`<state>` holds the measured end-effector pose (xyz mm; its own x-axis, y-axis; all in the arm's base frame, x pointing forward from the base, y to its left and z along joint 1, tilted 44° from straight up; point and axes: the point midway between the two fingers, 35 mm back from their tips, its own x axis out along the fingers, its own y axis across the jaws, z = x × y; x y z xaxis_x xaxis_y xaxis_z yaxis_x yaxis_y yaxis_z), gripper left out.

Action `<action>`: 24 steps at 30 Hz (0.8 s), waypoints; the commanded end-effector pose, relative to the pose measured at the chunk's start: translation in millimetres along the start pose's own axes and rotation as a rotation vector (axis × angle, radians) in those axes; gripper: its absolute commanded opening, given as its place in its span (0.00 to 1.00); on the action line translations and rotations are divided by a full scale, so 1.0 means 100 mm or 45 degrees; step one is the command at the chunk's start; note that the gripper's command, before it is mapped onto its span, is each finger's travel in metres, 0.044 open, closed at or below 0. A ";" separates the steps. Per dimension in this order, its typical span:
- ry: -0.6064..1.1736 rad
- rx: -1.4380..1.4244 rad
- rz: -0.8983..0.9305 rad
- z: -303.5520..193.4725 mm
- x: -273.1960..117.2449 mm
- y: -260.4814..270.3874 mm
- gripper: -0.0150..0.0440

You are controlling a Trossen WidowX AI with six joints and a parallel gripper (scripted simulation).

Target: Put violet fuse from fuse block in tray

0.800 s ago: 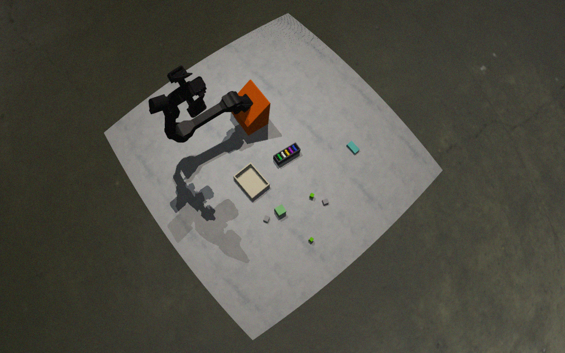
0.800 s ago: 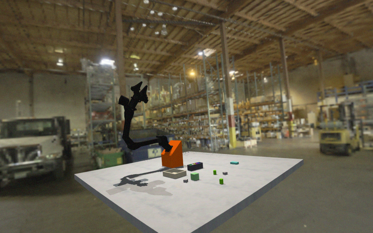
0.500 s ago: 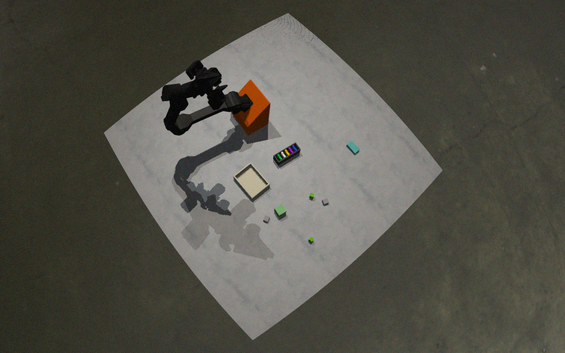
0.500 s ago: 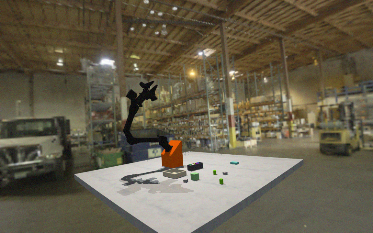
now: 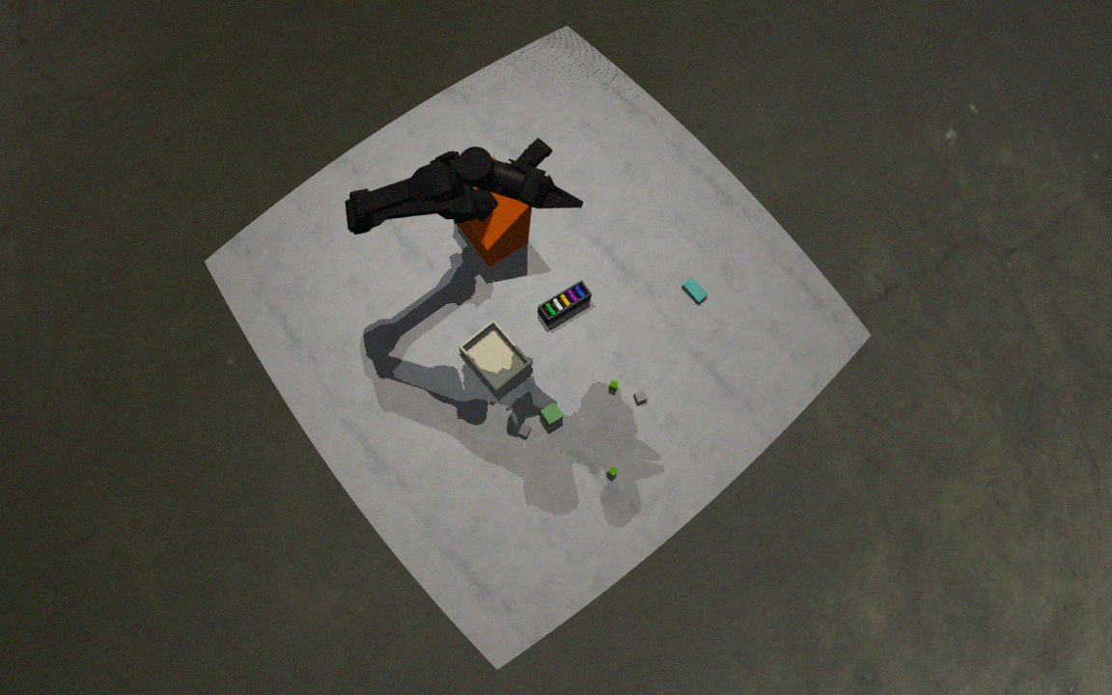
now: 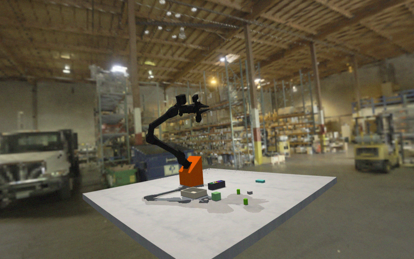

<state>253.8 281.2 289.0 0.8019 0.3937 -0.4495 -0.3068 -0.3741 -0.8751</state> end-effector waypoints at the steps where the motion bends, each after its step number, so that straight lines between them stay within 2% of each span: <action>1: 0.177 0.225 0.187 -0.24 0.44 0.45 0.38; 7: 0.449 0.600 0.402 -0.56 0.88 1.13 0.38; 13: 0.852 1.034 0.575 -0.94 1.14 2.01 0.38; 18: 1.261 1.367 0.616 -1.25 1.15 2.75 0.38; 24: 1.778 1.664 0.544 -1.54 0.93 3.56 0.38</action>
<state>320.2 99.6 -1.0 0.3231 -0.5005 -0.8032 -0.3786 0.7095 -0.5944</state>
